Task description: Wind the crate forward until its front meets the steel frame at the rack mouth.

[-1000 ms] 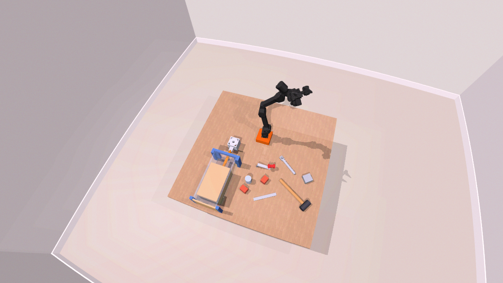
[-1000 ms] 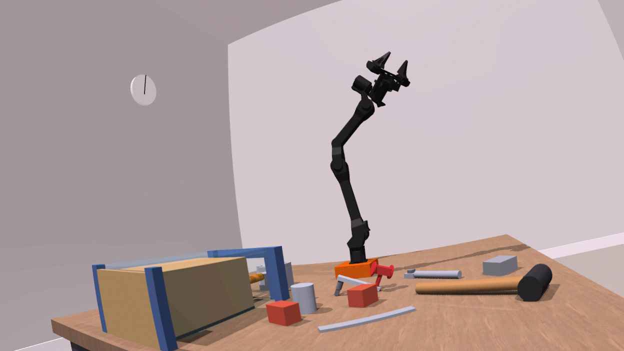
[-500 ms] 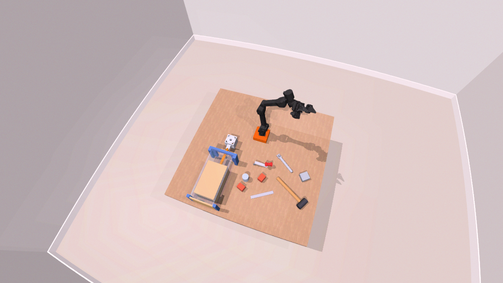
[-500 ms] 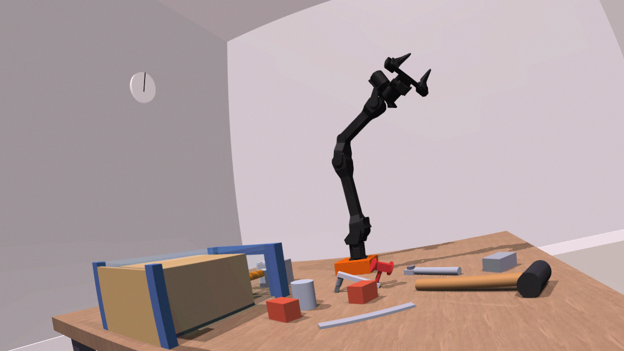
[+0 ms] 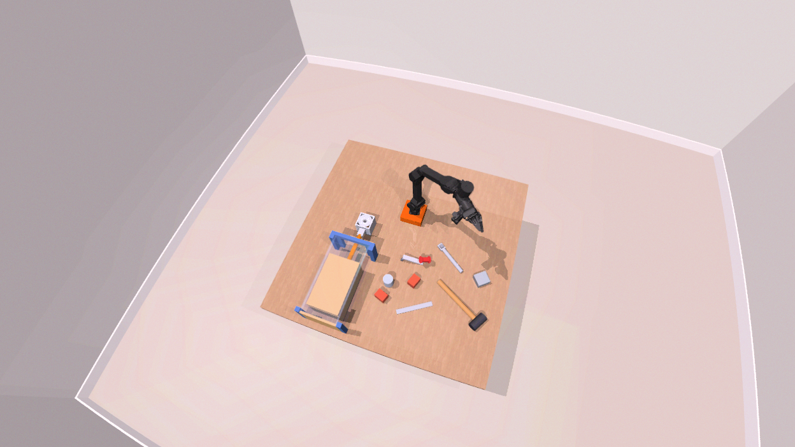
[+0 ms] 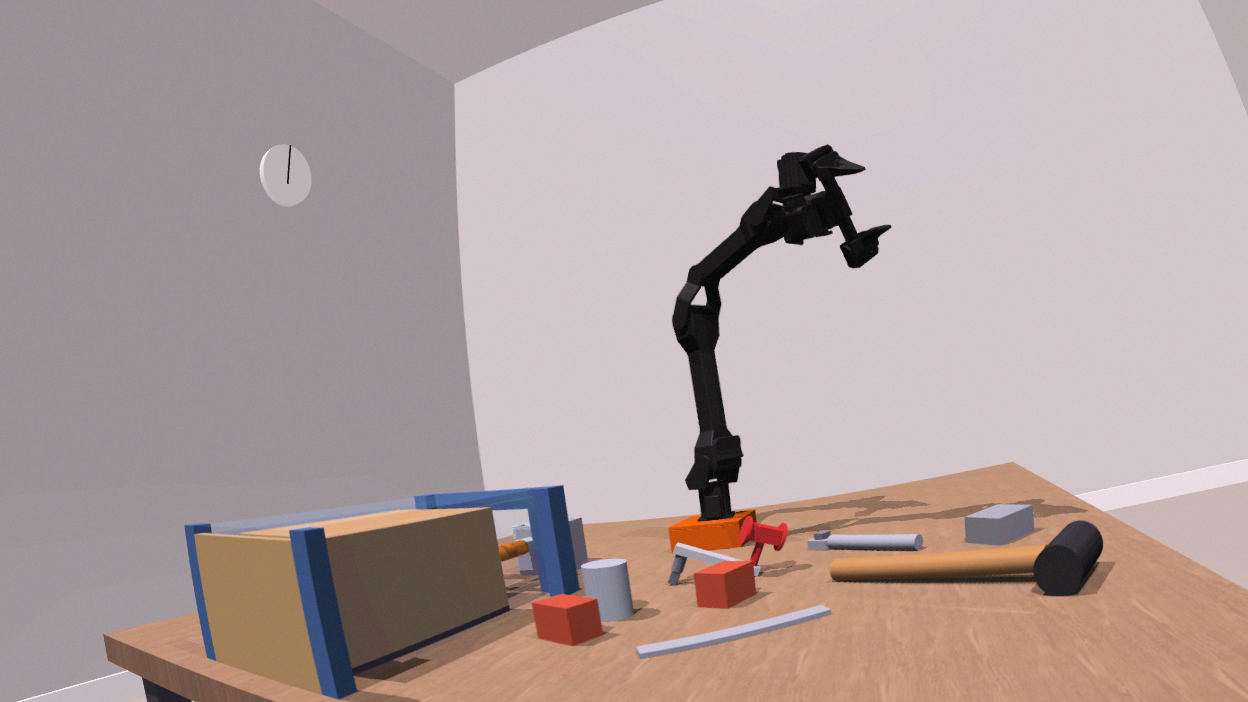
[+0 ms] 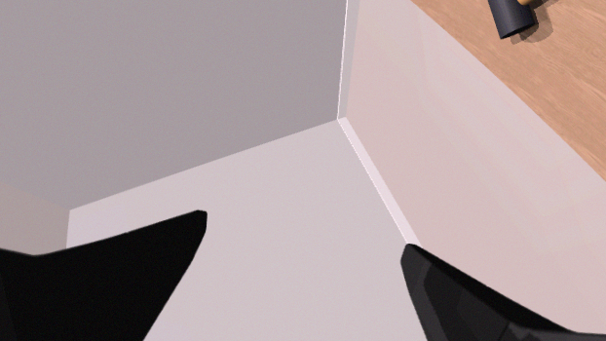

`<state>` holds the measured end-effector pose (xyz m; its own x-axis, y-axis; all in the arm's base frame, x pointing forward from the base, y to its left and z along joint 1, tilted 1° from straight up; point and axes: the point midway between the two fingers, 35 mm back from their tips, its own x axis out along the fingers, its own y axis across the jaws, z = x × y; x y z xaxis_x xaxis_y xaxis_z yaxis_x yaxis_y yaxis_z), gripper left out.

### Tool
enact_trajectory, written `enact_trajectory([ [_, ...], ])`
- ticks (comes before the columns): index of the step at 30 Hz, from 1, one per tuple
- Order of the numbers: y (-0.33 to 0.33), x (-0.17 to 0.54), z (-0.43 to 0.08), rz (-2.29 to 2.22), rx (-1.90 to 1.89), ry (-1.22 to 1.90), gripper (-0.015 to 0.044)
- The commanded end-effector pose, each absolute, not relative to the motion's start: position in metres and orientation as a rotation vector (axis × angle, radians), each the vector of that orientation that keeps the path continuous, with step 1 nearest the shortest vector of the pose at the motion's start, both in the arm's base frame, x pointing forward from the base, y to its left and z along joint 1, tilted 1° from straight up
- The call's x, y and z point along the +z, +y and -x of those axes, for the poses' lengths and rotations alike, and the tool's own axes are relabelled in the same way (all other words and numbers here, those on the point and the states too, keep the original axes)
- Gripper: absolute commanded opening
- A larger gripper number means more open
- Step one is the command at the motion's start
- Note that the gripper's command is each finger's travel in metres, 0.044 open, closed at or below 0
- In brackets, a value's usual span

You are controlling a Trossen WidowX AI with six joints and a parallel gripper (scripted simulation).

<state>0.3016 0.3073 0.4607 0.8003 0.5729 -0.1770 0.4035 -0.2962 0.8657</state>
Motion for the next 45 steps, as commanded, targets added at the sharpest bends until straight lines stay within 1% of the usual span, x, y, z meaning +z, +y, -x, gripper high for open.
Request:
enact_trajectory([
  [1, 0.28, 0.399, -0.337, -1.786, -0.017, 0.744, 0.044],
  [8, 0.223, 0.314, -0.369, -1.602, -0.332, 0.793, 0.044],
  [14, 0.162, 0.244, -0.375, -1.459, -0.614, 0.877, 0.044],
  [19, 0.106, 0.192, -0.362, -1.354, -0.859, 0.983, 0.044],
  [26, 0.038, 0.136, -0.317, -1.246, -1.189, 1.183, 0.044],
  [36, 0.035, 0.134, -0.314, -1.242, -1.205, 1.195, 0.044],
  [41, 0.04, 0.132, -0.323, -1.243, -1.204, 1.195, 0.044],
  [45, 0.04, 0.084, -0.324, -1.243, -1.204, 1.195, 0.044],
])
